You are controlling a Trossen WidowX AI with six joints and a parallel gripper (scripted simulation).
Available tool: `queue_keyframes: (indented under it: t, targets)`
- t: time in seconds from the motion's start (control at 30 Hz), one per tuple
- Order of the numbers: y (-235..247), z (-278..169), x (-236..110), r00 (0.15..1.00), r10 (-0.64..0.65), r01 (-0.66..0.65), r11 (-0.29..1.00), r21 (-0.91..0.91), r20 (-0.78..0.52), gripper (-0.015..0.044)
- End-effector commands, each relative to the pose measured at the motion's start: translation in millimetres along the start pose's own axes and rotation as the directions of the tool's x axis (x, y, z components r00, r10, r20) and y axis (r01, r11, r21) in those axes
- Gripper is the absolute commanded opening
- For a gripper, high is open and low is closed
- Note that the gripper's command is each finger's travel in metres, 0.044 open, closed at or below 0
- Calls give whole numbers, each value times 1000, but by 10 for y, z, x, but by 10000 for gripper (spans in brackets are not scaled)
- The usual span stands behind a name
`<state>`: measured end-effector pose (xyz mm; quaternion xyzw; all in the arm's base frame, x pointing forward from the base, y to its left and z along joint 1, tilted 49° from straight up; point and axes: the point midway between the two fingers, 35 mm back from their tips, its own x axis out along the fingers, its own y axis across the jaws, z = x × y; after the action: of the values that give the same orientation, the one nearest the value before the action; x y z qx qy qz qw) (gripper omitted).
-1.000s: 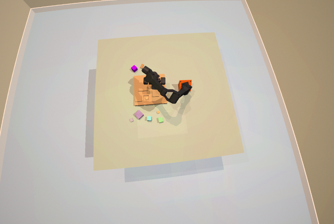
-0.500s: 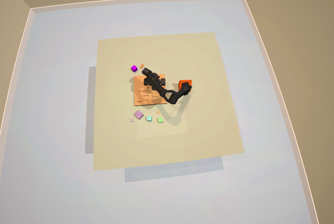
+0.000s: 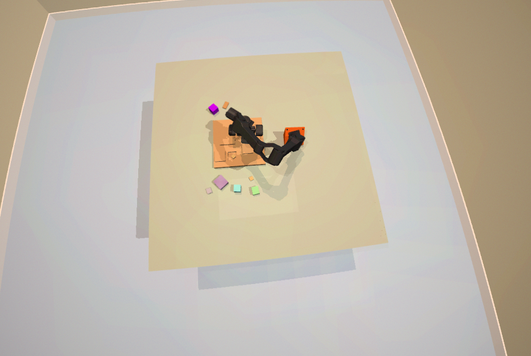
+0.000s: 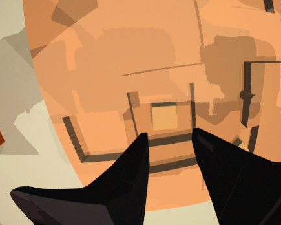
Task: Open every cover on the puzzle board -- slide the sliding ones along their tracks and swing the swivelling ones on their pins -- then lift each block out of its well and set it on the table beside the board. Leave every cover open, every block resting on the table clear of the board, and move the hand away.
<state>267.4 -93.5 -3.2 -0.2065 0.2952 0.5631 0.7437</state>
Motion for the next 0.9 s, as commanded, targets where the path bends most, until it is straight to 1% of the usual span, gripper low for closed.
queue_keyframes:
  t: [0.0, 0.43, 0.87]
  targets:
    - [-1, 9, 0, 1000, -3, 3, 1000, 2, 3, 144]
    - [-2, 9, 5, 1000, -3, 3, 1000, 2, 3, 144]
    - [-4, 11, 119, 1000, -4, 4, 1000, 2, 4, 144]
